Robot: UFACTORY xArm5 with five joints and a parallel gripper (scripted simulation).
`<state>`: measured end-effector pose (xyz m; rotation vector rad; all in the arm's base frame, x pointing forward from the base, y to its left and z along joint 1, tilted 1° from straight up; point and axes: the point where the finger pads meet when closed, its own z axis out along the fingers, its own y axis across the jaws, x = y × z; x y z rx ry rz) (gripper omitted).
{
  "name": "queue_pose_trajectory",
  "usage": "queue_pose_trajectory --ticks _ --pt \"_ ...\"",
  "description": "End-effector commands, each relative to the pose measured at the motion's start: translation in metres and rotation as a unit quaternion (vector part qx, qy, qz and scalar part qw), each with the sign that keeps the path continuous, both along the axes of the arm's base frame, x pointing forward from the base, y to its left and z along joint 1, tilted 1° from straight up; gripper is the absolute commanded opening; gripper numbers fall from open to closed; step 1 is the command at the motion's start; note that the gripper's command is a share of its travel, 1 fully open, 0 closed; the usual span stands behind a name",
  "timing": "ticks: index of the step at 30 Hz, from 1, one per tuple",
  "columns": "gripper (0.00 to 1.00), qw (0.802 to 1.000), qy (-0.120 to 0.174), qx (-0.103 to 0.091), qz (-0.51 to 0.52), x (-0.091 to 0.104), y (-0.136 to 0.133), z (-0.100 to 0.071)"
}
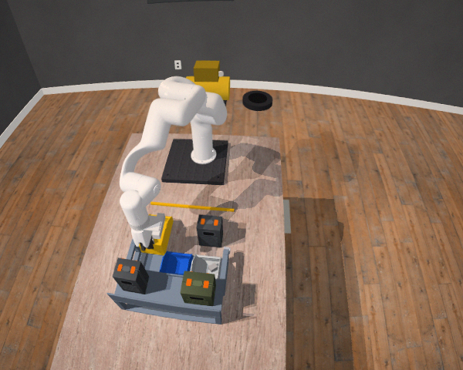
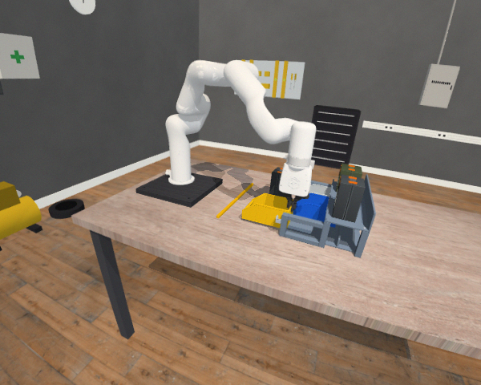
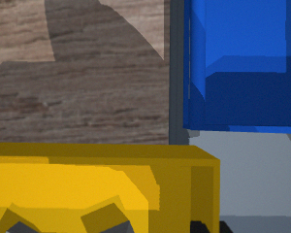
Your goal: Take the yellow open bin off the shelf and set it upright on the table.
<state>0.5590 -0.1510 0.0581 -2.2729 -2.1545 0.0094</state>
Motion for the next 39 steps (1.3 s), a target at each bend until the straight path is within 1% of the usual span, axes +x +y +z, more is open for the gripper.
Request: queue_pose_trajectory --ticks 1,13,22,39 --pt "0.00 1.000 -0.002 -0.001 0.000 0.001 0.000 0.002" --pt "0.00 1.000 -0.003 -0.001 0.000 0.001 0.000 0.006" --pt "0.00 1.000 -0.003 -0.001 0.000 0.001 0.000 0.006" --pt "0.00 1.000 -0.003 -0.001 0.000 -0.009 0.000 0.006"
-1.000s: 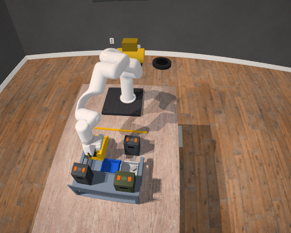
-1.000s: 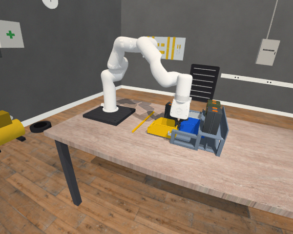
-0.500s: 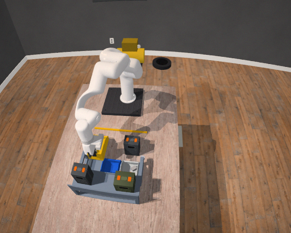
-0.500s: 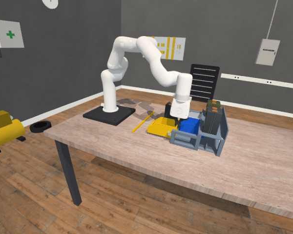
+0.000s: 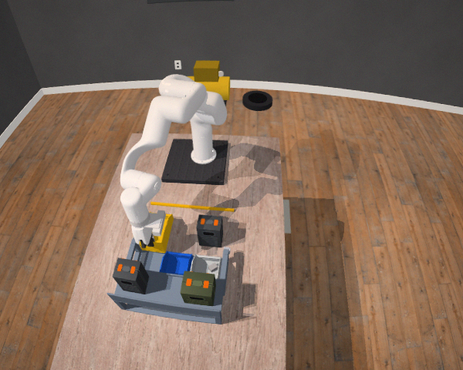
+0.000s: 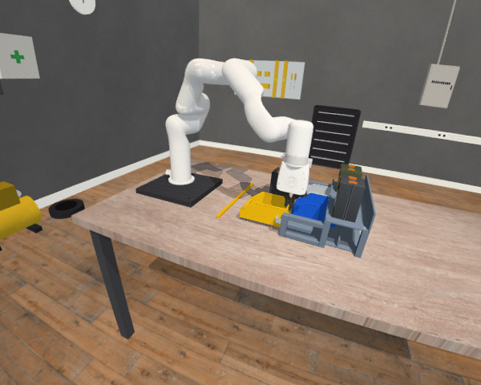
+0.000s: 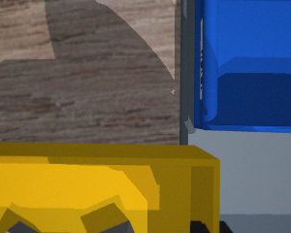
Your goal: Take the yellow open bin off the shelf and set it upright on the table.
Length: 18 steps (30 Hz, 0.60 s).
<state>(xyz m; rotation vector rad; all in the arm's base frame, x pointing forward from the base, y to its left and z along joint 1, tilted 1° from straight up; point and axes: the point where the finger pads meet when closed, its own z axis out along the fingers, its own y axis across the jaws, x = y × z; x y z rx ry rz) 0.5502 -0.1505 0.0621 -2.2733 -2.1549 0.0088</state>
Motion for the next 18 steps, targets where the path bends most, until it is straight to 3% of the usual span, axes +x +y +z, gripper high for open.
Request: queue_pose_trajectory --ticks 1,18 --pt "0.00 1.000 -0.002 -0.001 0.000 -0.0008 -0.0003 0.0021" --pt "0.00 1.000 -0.002 -0.001 0.000 -0.0096 0.0002 0.0021"
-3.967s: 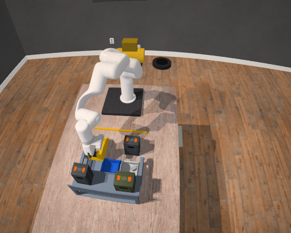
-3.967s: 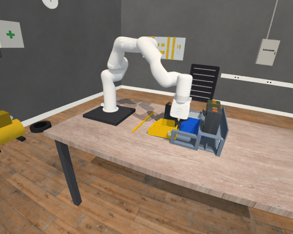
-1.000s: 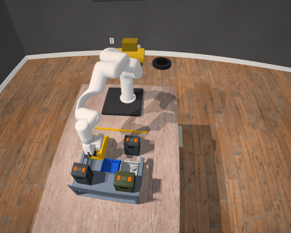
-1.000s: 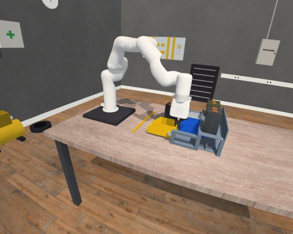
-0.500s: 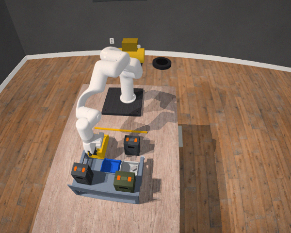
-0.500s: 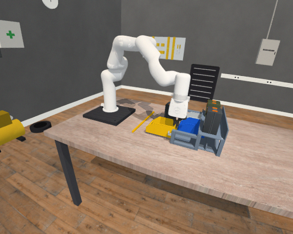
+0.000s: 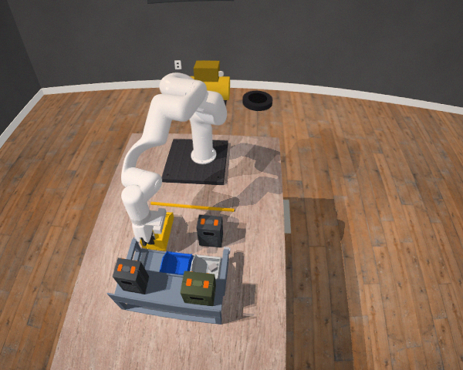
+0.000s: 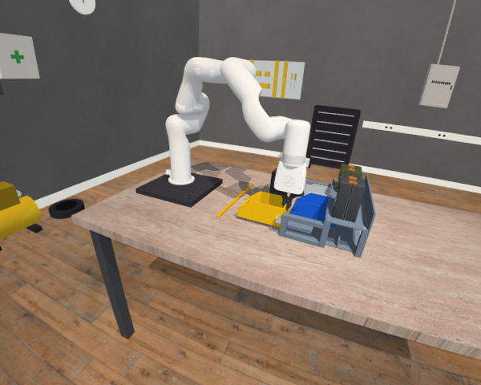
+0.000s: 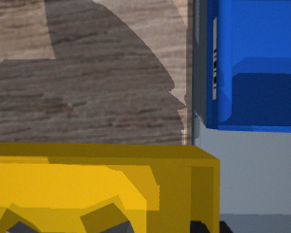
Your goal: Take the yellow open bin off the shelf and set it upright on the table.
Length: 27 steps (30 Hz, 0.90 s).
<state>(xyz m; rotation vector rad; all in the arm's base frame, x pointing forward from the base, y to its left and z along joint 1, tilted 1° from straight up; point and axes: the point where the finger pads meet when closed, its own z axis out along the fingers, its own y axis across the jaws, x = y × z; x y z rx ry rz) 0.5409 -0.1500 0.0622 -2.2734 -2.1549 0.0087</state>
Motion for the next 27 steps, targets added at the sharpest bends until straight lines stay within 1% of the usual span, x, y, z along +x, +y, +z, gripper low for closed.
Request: queue_pose_trajectory --ticks 1,27 --pt "0.00 1.000 -0.002 -0.001 0.000 -0.001 0.000 0.002" --pt "0.00 1.000 -0.002 -0.001 0.000 -0.014 0.000 0.002"
